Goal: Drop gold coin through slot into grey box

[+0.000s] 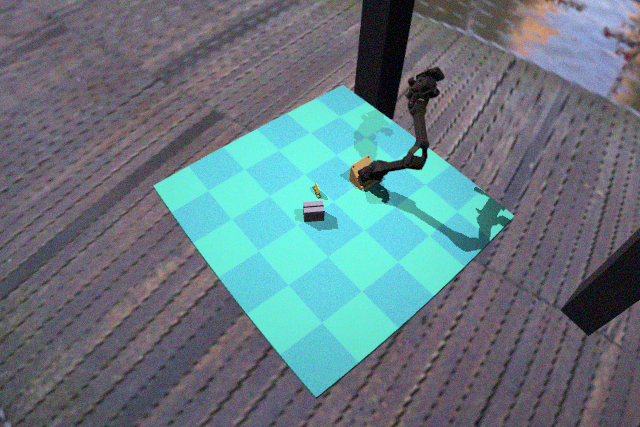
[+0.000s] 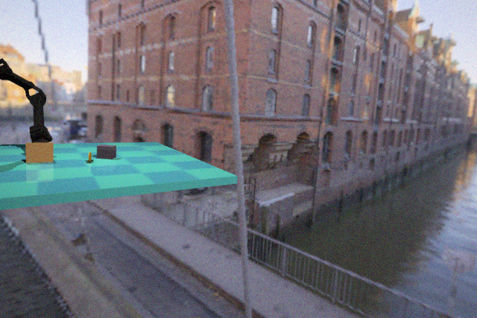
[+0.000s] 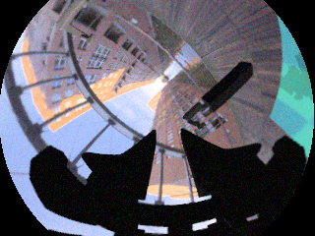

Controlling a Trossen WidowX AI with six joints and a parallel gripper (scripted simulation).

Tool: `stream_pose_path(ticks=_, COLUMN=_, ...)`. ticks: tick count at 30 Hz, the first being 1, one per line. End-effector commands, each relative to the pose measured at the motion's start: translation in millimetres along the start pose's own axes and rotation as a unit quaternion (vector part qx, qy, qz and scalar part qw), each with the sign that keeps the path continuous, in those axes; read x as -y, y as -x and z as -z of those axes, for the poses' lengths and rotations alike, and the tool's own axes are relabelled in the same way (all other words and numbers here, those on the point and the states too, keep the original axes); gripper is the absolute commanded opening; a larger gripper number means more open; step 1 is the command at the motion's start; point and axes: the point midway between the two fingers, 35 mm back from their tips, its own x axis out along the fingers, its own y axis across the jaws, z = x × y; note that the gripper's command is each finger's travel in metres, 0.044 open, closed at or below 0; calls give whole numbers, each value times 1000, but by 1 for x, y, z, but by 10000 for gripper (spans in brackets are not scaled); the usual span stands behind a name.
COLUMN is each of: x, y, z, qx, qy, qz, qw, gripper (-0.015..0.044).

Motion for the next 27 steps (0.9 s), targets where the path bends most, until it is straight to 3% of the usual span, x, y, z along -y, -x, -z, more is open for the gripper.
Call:
stream_pose_path(ticks=1, x=37, y=16, z=48, qx=-69, qy=60, qz=44, qw=995, gripper=161)
stream_pose_path(ticks=7, x=88, y=53, z=106, qx=-166, qy=163, qz=99, qw=967, gripper=161)
stream_pose_path(ticks=14, x=164, y=123, z=168, qx=-310, qy=304, qz=172, qw=885, gripper=161)
stream_pose_path(ticks=21, x=236, y=217, z=204, qx=-441, qy=422, qz=228, qw=759, gripper=161)
stream_pose_path(ticks=27, x=294, y=304, z=203, qx=-534, qy=512, qz=271, qw=616, gripper=161)
